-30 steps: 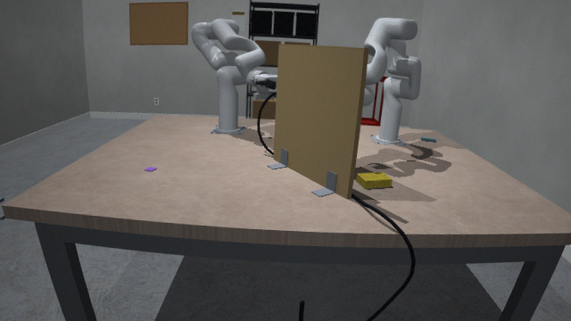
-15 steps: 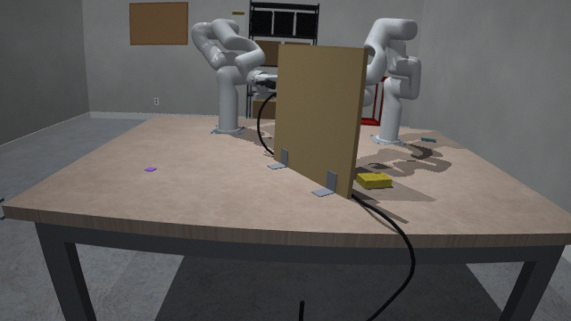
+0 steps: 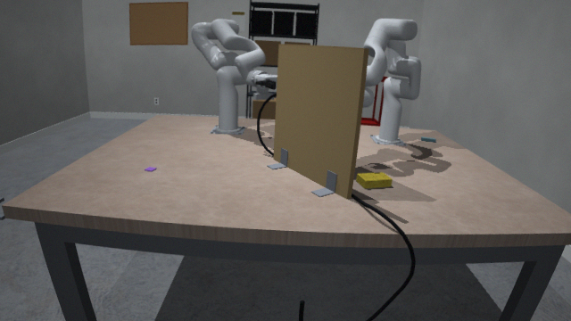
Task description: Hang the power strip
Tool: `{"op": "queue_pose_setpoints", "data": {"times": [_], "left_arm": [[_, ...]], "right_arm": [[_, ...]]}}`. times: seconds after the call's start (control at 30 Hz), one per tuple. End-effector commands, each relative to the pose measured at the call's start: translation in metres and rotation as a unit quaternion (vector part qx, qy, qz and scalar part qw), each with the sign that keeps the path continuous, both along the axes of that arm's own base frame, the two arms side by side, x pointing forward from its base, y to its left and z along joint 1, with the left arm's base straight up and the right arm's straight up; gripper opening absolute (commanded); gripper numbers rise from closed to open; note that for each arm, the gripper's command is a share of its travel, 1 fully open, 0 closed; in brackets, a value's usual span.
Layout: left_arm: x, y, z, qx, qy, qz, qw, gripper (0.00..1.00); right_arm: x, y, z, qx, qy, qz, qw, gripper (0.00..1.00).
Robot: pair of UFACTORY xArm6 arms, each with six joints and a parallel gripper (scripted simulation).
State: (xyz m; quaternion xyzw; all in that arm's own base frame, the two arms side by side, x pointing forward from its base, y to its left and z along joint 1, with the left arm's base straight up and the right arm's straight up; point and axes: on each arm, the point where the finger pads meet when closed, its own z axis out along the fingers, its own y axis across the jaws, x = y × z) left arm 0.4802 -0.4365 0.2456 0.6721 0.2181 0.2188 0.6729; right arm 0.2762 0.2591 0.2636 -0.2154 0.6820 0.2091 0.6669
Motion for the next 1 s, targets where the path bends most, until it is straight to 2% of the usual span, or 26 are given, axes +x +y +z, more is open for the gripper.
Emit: {"op": "queue_pose_setpoints", "data": {"times": [0.0,0.3,0.33,0.97], "left_arm": [[0.0007,-0.0006,0.0023,-0.002,-0.002,0.000,1.000,0.00],[0.0007,-0.0006,0.0004,-0.002,-0.002,0.000,1.000,0.00],[0.0007,-0.0006,0.0009,-0.002,-0.002,0.000,1.000,0.70],[0.0007,-0.0006,0.0009,-0.002,-0.002,0.000,1.000,0.70]], "right_arm": [[0.0005,0.0004,0.0018,0.001,-0.001,0.000,1.000,1.00],[0.0005,0.0004,0.0018,0.001,-0.001,0.000,1.000,1.00],[0.0005,0.0004,0.0018,0.001,-0.001,0.000,1.000,1.00],[0.0005,0.0004,0.0018,0.001,-0.001,0.000,1.000,1.00]]}}
